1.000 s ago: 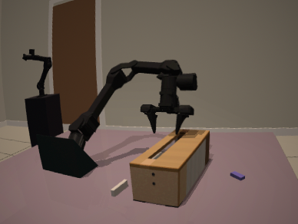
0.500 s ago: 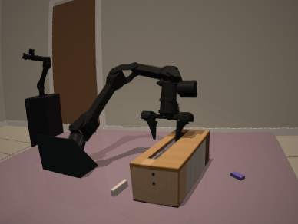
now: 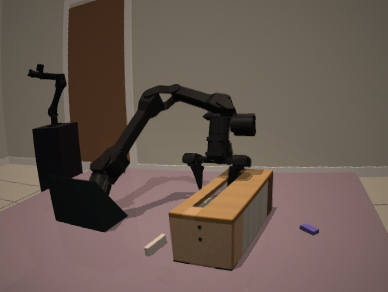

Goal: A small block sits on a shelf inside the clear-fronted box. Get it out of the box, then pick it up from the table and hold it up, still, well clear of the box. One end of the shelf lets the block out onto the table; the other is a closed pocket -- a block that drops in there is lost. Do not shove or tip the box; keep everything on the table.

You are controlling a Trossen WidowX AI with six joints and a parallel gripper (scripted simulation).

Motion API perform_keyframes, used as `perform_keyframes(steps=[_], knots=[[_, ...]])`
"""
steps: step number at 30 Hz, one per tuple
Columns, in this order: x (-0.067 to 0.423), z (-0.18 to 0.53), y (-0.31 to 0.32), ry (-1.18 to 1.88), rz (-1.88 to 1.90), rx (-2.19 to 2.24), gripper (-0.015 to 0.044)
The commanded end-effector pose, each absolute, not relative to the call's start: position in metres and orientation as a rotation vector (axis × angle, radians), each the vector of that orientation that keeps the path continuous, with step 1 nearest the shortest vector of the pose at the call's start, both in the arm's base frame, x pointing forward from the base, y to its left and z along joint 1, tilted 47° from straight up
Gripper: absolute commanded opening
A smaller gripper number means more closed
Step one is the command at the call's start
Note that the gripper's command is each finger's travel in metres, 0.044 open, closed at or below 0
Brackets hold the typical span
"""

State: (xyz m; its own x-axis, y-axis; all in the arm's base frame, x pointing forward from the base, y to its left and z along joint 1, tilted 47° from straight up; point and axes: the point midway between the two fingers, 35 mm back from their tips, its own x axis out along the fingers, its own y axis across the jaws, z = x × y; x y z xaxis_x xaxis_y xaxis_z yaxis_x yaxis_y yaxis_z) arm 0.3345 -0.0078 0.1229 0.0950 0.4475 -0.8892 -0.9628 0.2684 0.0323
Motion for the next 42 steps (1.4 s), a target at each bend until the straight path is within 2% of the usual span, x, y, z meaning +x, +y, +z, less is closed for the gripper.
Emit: perform_keyframes(steps=[1, 9, 42], knots=[[0.333, 0.119, -0.002, 0.954, 1.179, -0.677, 0.04], [0.334, 0.116, -0.005, 0.952, 1.177, -0.684, 0.04], [0.308, 0.029, -0.081, 0.958, 1.176, -0.687, 0.04]])
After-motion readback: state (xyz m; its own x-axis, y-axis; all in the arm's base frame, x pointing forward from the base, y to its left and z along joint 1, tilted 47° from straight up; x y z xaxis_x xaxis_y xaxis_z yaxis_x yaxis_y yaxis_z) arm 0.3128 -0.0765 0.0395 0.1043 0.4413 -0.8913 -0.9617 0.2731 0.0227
